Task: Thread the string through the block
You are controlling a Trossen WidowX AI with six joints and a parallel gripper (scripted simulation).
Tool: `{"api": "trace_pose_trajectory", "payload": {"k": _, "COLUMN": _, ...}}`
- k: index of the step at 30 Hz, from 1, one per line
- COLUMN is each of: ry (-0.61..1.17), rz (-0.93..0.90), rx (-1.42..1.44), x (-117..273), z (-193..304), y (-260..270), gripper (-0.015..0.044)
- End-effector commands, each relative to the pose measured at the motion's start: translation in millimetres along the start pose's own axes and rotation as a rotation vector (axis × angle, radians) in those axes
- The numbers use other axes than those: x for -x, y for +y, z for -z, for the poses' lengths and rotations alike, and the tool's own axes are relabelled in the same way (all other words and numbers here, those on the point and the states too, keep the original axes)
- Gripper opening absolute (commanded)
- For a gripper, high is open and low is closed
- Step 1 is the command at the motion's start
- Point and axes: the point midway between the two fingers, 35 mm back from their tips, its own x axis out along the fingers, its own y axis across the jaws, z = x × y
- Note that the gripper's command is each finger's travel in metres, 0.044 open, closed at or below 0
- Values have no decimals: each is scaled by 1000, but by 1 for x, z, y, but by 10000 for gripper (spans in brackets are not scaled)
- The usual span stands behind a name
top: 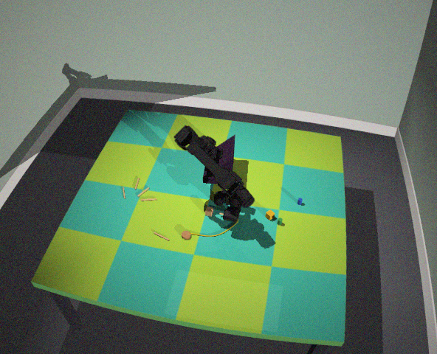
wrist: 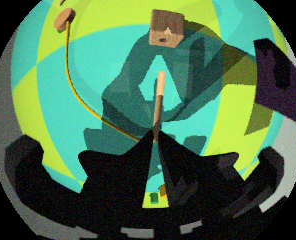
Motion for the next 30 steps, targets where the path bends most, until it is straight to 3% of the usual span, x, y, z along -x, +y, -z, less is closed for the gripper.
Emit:
{"api": "trace_pose_trajectory", "payload": {"k": 1, "ry": -3, "rz": -3, "rx": 5, "x": 0, "z": -8, "y": 0, "gripper": 0}}
{"api": "trace_pose_trajectory", "payload": {"k": 30, "ry": 0, "rz": -2, "rx": 5, "x": -1, "z": -41, "y": -1, "gripper": 0}}
